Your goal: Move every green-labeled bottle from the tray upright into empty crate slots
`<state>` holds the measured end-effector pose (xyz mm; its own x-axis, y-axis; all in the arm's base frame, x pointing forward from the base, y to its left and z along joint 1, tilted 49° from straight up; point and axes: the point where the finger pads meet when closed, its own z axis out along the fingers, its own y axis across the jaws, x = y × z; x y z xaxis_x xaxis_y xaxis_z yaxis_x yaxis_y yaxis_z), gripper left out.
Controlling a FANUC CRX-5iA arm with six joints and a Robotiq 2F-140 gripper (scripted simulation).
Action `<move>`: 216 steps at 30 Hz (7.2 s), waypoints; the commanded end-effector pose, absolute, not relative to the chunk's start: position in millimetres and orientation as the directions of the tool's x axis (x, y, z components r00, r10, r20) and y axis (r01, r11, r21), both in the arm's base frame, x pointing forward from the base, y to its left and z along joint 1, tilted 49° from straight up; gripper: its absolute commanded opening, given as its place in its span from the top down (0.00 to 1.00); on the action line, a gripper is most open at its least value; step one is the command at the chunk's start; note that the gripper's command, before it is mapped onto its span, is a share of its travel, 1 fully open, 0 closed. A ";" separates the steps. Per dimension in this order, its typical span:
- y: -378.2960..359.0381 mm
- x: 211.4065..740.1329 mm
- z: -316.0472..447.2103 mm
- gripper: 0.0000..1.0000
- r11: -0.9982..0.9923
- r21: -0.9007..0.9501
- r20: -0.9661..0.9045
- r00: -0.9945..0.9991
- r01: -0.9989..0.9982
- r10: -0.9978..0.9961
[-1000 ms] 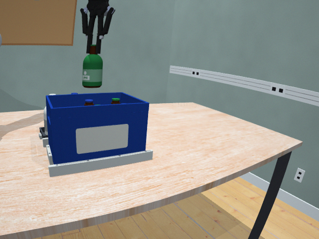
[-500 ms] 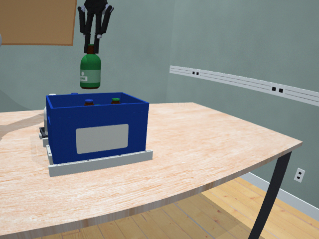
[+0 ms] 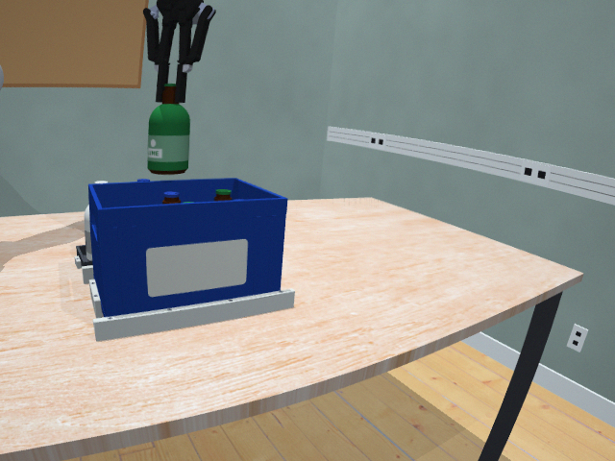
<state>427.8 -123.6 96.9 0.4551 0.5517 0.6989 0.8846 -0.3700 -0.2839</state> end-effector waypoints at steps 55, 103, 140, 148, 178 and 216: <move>-195.0 389.0 11.2 0.90 -0.371 -0.283 0.698 0.455 0.884 0.552; -226.4 371.7 -27.1 0.90 -0.371 -0.283 0.698 0.455 0.884 0.552; -231.6 368.8 -33.4 0.90 -0.371 -0.283 0.698 0.455 0.884 0.552; -231.6 368.8 -33.4 0.90 -0.371 -0.283 0.698 0.455 0.884 0.552; -231.6 368.8 -33.4 0.90 -0.371 -0.283 0.698 0.455 0.884 0.552; -229.3 369.1 -35.4 0.90 -0.371 -0.283 0.698 0.455 0.884 0.552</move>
